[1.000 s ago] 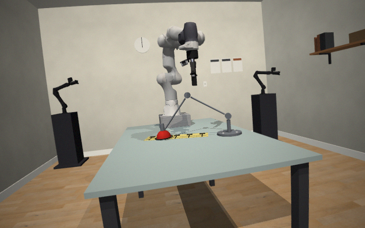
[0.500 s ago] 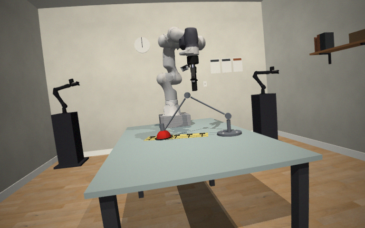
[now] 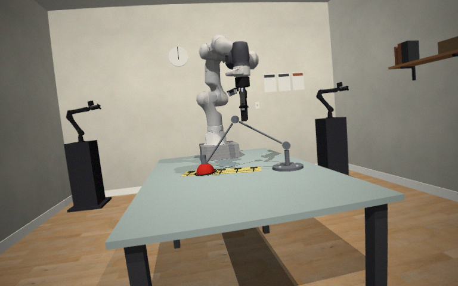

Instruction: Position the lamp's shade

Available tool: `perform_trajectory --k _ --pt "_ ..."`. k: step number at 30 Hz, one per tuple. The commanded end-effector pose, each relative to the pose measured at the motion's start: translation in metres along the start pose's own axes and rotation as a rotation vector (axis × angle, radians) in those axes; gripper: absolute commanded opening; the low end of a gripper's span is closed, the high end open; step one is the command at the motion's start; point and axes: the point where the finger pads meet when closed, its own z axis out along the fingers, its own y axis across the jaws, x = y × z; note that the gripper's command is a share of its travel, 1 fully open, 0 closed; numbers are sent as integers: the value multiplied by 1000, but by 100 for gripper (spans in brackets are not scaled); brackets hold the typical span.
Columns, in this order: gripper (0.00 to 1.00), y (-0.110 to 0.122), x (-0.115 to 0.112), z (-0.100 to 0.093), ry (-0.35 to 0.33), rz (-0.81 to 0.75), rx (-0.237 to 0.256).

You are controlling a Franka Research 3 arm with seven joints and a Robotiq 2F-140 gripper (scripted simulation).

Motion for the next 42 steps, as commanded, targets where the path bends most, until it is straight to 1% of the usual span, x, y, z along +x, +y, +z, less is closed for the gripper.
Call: perform_trajectory --k 1,11,30,31,42 --pt "100 -3 -3 8 -7 -4 9" --pt "100 -2 -2 34 -3 2 5" --pt "100 -11 -9 36 -24 -5 31" --pt "10 -11 -9 36 -23 -5 31" --pt "10 -9 -7 36 -17 3 24"
